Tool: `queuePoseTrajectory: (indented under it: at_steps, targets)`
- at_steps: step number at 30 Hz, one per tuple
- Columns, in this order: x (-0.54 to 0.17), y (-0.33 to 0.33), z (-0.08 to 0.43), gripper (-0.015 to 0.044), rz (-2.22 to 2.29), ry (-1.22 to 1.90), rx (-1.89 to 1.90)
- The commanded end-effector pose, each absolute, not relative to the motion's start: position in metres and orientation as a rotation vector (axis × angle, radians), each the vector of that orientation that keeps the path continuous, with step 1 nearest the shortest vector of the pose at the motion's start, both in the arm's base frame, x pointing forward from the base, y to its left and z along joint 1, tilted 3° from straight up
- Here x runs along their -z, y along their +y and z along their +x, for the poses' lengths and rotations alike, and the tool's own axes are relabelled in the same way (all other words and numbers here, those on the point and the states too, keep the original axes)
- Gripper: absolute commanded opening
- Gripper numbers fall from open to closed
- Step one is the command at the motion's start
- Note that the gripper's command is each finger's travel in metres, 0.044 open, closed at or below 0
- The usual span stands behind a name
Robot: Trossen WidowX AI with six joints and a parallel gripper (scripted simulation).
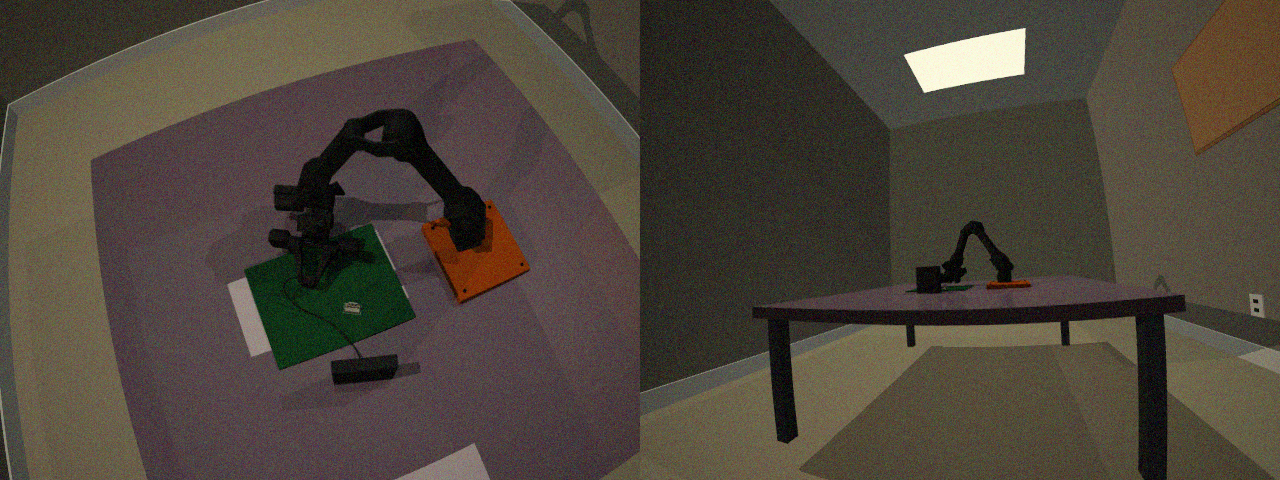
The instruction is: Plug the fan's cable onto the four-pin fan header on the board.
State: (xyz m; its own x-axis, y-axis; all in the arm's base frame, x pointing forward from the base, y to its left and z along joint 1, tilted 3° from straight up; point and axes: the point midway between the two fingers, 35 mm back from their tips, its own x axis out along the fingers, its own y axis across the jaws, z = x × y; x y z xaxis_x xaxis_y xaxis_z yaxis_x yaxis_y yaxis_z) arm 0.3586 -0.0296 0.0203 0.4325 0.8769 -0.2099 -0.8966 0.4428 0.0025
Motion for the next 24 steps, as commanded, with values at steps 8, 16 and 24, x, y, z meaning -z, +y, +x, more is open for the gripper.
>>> queuePoseTrajectory:
  at_steps: [8,16,24]
  targets:
    - [-0.0104,-0.0292,0.358,0.0,-0.104,0.191,-1.108]
    - [-0.0139,-0.0297,0.3586,0.0,-0.114,0.191,-1.108]
    - [-0.0139,-0.0297,0.3586,0.0,-0.114,0.191,-1.108]
